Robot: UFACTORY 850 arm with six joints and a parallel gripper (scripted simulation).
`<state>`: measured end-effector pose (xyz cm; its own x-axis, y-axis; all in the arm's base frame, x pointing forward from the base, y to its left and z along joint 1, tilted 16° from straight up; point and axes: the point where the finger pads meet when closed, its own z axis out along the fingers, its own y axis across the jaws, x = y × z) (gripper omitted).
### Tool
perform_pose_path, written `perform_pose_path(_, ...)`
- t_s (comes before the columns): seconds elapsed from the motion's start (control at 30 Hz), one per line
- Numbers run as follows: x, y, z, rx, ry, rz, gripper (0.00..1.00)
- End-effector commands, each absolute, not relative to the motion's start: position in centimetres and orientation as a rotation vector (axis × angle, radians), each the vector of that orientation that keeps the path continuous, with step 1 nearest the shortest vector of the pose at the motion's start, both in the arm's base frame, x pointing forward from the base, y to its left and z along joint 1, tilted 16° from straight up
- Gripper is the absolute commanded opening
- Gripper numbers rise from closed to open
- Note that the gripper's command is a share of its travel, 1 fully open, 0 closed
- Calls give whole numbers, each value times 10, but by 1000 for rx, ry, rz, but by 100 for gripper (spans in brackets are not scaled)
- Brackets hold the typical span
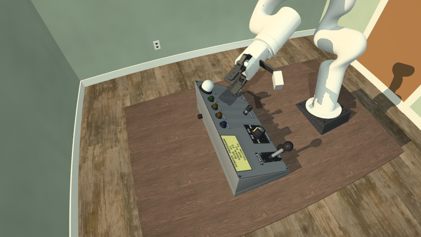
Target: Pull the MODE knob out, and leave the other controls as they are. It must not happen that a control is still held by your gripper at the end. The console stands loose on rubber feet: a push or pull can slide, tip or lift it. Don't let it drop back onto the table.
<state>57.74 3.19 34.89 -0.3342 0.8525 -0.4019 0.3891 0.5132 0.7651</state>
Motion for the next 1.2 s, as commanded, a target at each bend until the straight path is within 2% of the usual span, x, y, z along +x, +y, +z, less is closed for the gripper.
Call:
perform_pose_path(0.0,574,27,349,1104,1885,704,100)
perform_pose_path(0.5,514,-25,315,1842,1421,777,100)
perform_pose_path(1.17,441,-55,274,2390,775,787,100)
